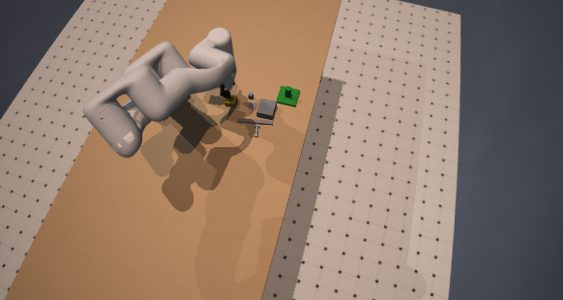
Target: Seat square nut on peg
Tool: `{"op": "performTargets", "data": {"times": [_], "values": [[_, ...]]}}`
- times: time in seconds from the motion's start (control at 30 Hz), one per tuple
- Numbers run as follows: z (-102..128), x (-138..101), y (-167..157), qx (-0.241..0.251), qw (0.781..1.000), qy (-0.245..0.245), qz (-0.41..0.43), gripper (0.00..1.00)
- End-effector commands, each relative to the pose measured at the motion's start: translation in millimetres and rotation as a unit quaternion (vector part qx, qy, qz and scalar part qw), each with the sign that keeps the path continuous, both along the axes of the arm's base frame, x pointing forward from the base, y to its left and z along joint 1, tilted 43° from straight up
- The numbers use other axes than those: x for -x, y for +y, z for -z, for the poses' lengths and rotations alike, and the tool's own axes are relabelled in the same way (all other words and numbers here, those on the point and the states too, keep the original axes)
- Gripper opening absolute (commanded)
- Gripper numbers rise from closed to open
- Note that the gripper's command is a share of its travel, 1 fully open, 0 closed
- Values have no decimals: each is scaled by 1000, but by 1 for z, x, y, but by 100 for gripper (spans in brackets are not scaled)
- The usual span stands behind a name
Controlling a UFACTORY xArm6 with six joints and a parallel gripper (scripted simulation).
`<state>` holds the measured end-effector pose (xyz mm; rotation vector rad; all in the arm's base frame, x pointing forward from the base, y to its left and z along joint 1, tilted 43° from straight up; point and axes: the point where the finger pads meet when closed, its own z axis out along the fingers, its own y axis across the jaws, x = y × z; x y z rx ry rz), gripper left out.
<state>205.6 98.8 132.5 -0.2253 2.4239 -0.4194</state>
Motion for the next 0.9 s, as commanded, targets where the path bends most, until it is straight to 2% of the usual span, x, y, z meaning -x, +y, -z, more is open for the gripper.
{"op": "performTargets", "data": {"times": [0.0,0.87], "values": [[-1,0,1,1,1000,-1,-4,60],[-1,0,2,3,1000,-3,-9,60]]}}
